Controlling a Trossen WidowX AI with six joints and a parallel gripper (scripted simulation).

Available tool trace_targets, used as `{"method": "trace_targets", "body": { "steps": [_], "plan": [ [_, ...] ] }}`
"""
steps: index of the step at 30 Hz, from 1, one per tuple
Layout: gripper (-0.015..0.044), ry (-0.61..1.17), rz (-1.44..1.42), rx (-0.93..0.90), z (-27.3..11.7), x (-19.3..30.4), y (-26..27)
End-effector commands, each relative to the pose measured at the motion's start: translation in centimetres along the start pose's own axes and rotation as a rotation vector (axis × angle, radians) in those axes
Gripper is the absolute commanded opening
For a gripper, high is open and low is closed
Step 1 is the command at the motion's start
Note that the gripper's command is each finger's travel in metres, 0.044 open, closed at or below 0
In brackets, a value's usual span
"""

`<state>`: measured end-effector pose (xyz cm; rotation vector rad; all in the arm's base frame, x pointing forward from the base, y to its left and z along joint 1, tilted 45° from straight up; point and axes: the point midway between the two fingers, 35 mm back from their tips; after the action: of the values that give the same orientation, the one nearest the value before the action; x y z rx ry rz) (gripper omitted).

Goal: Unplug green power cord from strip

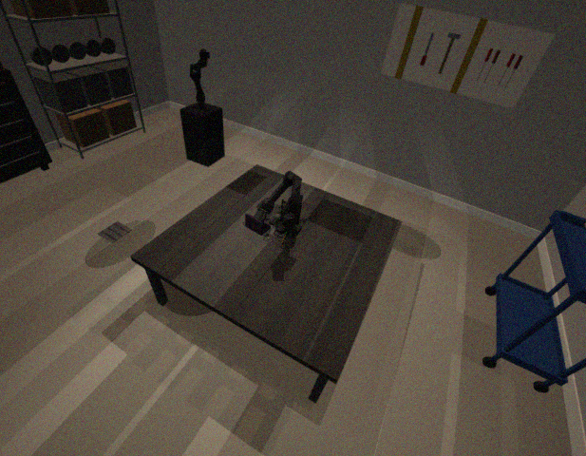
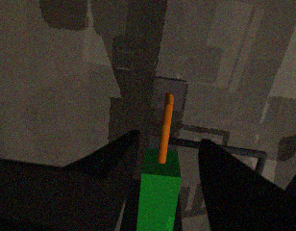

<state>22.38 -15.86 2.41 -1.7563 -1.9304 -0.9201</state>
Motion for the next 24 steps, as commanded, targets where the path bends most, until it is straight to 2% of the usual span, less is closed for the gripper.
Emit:
{"method": "trace_targets", "body": {
  "steps": [1,24],
  "plan": [
    [0.0160,-0.003,0.004,-0.006,-0.2,0.2,0.2],
    [0.0160,-0.001,0.005,-0.006,-0.2,3.9,0.4]
  ]
}}
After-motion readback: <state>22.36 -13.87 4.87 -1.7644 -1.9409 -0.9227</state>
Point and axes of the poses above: the point midway between the two fingers, 35 mm back from their tips, its own z axis out along the fingers, its own y axis across the jaws, x = y × z, and after that the axes turned 7 degrees about -z, right-handed
